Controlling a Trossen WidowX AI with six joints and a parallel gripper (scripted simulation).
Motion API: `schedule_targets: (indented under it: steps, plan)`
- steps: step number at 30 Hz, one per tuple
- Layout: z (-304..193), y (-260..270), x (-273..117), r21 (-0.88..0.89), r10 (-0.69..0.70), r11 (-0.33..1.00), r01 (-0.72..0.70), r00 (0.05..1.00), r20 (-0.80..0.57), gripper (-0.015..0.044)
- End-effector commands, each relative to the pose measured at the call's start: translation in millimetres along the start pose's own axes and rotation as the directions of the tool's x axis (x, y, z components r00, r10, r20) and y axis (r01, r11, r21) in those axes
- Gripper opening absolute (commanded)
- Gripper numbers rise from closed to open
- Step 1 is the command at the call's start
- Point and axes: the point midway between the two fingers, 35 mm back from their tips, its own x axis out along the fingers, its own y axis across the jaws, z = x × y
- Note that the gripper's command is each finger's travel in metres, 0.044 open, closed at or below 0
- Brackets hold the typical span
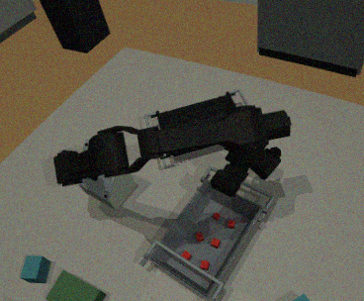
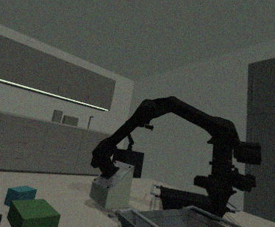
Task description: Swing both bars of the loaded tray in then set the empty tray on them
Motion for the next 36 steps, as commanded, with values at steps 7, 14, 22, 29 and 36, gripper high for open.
schedule_targets:
  steps: [7, 14, 22, 29, 36]
  plan:
    - [-2, -3, 37, -0.004, -0.010, 1.000, 0.010, 1.000, -0.005, 0.0085]
    - [-2, -13, 18, -0.005, -0.010, 1.000, 0.010, 1.000, -0.006, 0.0085]
    - [-1, -33, 3, -0.005, -0.011, 1.000, 0.011, 1.000, -0.006, 0.0085]
    - [-1, -55, 5, -0.006, -0.012, 1.000, 0.012, 1.000, -0.006, 0.0085]
    - [-1, -77, 23, -0.006, -0.014, 1.000, 0.014, 1.000, -0.006, 0.0085]
